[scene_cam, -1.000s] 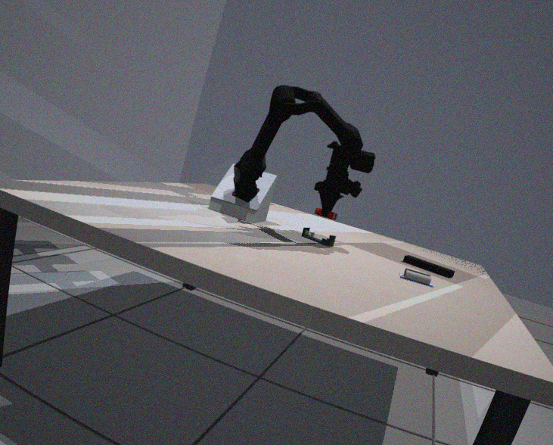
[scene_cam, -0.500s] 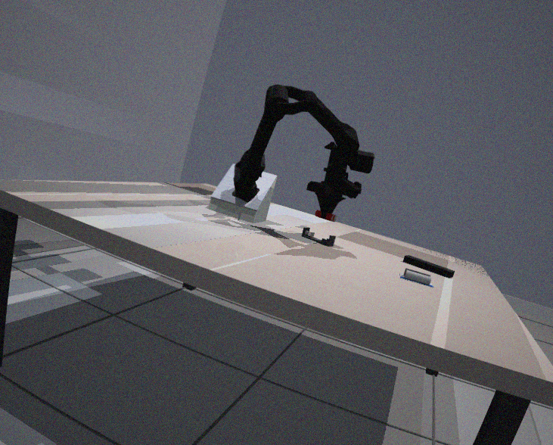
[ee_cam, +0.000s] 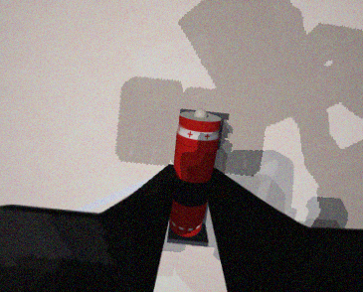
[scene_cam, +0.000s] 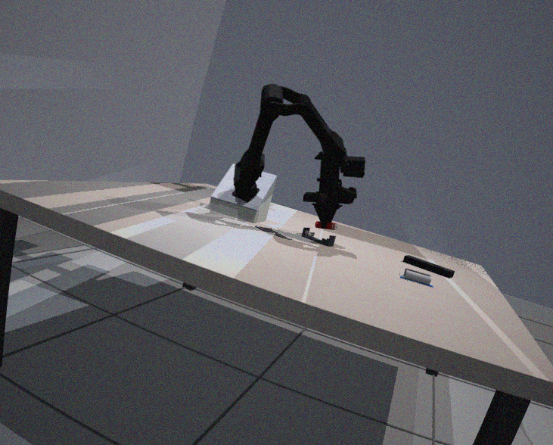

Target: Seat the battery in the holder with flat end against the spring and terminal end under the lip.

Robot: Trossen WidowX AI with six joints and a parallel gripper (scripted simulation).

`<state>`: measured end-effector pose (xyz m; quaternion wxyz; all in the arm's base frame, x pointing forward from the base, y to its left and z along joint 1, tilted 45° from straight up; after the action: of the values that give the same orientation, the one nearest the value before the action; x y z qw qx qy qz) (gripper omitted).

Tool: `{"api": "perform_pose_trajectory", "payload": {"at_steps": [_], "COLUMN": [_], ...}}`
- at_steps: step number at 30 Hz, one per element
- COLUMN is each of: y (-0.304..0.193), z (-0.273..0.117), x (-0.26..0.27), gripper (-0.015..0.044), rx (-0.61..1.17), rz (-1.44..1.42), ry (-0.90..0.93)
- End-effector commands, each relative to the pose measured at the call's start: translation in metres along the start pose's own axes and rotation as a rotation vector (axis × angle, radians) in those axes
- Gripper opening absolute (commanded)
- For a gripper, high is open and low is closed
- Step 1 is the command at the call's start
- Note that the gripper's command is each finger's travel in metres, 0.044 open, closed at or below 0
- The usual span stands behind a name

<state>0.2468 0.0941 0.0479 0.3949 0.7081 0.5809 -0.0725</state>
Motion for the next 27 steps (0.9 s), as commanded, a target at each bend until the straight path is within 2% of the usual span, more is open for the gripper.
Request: {"api": "perform_pose_trajectory", "payload": {"at_steps": [1, 27], "y": [-0.003, -0.017], "z": [0.005, 0.018], "x": [-0.005, -0.005], "gripper": [0.0063, 0.0063], "rx": [-0.05, -0.188], "rz": [-0.003, -0.015], "ry": [0.006, 0.041]}}
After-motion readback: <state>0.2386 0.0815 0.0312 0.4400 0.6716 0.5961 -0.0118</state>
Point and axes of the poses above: the point midway between the two fingers, 35 mm back from their tips, its own z axis out along the fingers, its own x axis across the jaws, y = z × x, the point moved 6 cm from there along -z, back along the fingers, and after that the axes turned 8 degrees about z, right-handed, at the moved point
